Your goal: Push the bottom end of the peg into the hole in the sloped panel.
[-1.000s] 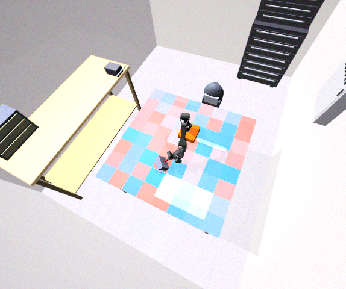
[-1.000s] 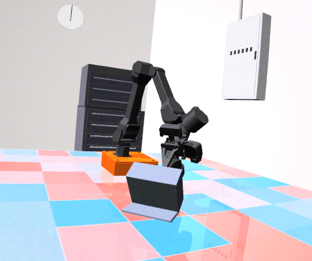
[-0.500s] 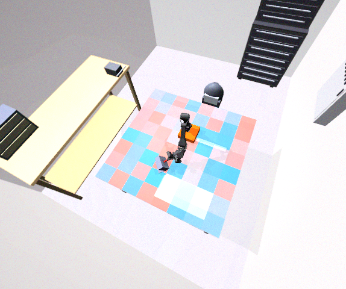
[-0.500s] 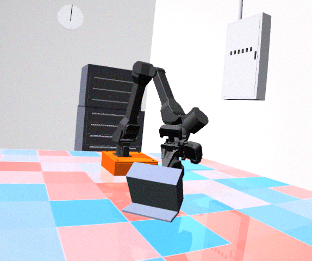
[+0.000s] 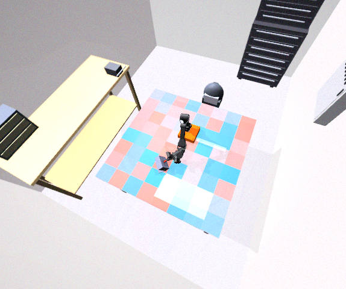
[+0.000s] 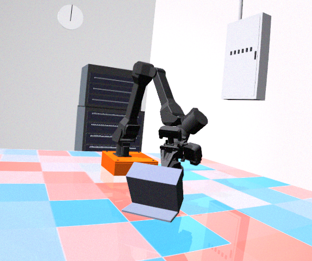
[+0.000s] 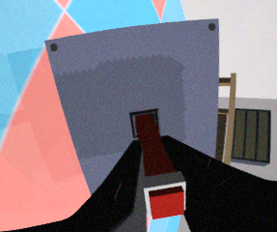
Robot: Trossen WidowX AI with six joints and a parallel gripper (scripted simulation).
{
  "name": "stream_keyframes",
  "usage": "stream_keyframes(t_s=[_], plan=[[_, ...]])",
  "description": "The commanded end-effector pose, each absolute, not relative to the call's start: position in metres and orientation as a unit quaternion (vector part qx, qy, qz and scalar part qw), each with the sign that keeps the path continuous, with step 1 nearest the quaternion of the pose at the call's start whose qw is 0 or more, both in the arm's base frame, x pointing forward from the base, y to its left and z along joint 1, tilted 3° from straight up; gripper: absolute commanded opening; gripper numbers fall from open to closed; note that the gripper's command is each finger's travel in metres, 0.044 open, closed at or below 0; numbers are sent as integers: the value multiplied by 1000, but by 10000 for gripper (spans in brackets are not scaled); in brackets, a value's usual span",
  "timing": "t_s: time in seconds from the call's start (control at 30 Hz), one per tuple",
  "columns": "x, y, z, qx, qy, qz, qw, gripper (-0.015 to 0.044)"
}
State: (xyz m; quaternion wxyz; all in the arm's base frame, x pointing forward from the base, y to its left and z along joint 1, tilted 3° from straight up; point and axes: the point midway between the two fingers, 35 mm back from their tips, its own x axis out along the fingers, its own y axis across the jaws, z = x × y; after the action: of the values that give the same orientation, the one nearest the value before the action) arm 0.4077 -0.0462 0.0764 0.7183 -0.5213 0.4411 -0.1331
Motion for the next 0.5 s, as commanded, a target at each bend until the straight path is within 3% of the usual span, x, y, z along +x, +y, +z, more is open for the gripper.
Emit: stream_keyframes(t_s=[0.0,0.47], plan=[[411,-48,76,-522,440,-132,719,0],[415,-54,72,-522,440,-132,719,0]])
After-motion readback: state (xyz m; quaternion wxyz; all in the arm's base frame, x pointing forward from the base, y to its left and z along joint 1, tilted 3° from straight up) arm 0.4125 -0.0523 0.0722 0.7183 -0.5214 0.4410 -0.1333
